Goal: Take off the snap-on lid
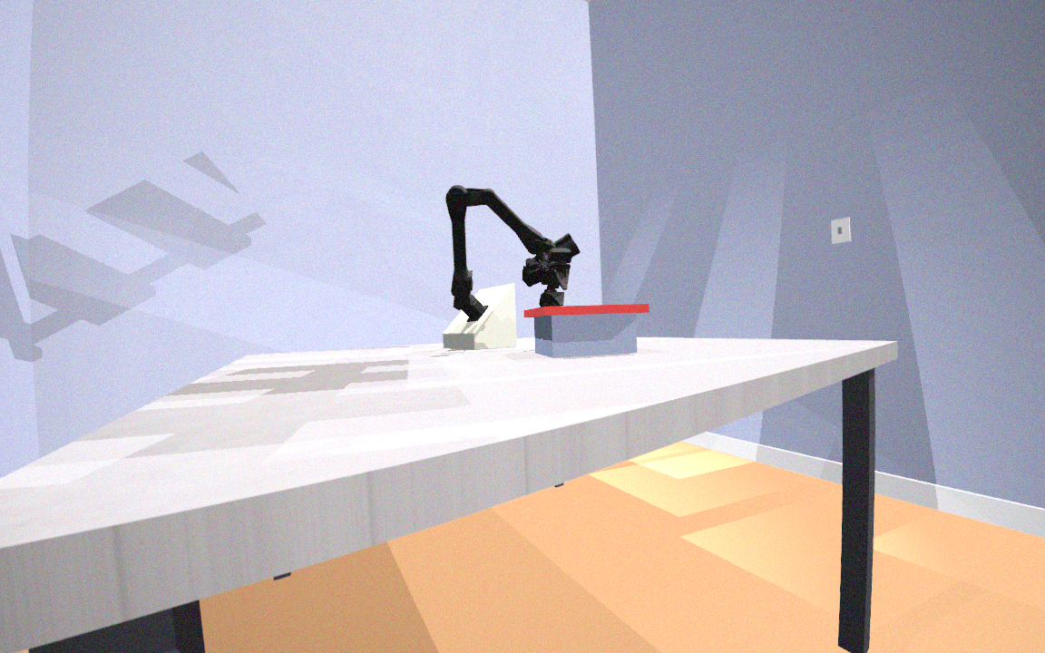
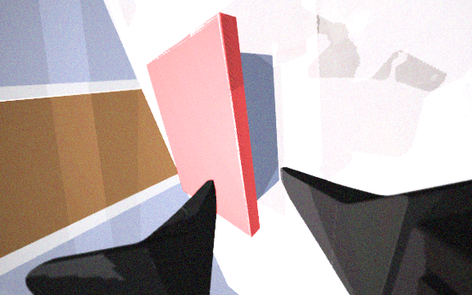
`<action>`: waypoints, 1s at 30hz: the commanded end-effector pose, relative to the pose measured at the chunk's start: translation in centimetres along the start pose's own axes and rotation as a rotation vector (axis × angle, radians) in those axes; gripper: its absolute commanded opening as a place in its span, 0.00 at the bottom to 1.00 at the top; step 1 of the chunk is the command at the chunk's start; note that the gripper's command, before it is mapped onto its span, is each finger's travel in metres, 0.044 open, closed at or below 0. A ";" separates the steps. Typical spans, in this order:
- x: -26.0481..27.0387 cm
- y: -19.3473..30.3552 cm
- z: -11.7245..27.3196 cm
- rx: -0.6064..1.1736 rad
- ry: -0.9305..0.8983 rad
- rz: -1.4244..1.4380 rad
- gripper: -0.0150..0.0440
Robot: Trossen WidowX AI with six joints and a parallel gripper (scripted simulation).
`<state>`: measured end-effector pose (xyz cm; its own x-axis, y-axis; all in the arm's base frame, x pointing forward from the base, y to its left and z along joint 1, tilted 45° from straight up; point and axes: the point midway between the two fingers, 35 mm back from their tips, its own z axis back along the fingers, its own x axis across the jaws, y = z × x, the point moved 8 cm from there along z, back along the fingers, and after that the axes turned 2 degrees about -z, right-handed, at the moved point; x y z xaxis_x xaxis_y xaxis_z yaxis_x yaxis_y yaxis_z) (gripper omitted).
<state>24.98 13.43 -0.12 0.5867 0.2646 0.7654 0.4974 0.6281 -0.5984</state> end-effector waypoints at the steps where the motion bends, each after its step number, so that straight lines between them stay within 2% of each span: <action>1: -0.1 0.1 -0.4 -0.001 0.003 -0.003 0.65; 30: -0.4 0.7 -4.7 0.007 0.019 -0.004 0.65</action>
<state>27.95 10.93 -1.53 0.5857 0.2397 0.7742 0.5057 0.6384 -0.5803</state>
